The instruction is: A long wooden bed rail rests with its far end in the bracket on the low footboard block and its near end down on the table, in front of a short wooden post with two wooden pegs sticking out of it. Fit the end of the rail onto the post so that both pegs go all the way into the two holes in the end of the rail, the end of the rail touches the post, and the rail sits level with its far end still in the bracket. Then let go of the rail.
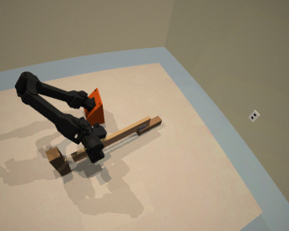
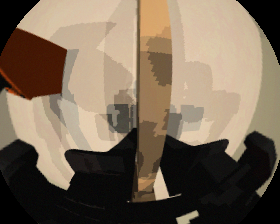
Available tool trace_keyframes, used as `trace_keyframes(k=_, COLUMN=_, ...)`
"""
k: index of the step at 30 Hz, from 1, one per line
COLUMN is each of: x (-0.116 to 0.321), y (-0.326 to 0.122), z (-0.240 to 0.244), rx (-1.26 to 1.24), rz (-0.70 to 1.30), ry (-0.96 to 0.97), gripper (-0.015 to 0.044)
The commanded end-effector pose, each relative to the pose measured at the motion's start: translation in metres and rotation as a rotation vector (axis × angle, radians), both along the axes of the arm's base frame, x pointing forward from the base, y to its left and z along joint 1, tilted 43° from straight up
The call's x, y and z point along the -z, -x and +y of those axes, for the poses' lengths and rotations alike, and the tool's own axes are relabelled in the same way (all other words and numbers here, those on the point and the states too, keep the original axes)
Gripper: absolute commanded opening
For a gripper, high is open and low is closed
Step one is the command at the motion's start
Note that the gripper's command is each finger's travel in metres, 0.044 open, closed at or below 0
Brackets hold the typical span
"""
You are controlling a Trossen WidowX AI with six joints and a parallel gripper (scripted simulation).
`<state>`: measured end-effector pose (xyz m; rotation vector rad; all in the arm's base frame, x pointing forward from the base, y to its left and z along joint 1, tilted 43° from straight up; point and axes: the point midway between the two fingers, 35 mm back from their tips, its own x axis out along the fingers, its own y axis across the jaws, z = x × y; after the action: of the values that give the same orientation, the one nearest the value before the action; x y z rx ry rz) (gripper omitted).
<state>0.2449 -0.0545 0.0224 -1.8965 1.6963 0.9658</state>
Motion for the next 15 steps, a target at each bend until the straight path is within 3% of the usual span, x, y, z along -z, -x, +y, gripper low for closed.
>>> trace_keyframes(k=1, x=-0.0027, y=-0.0012, z=-0.0012, rx=-0.005, rz=-0.004, ry=-0.001, gripper=0.0000)
trace_keyframes(k=15, x=-0.0051, y=-0.0024, z=-0.0048, rx=-0.005, rz=-0.004, ry=0.000, gripper=0.0000)
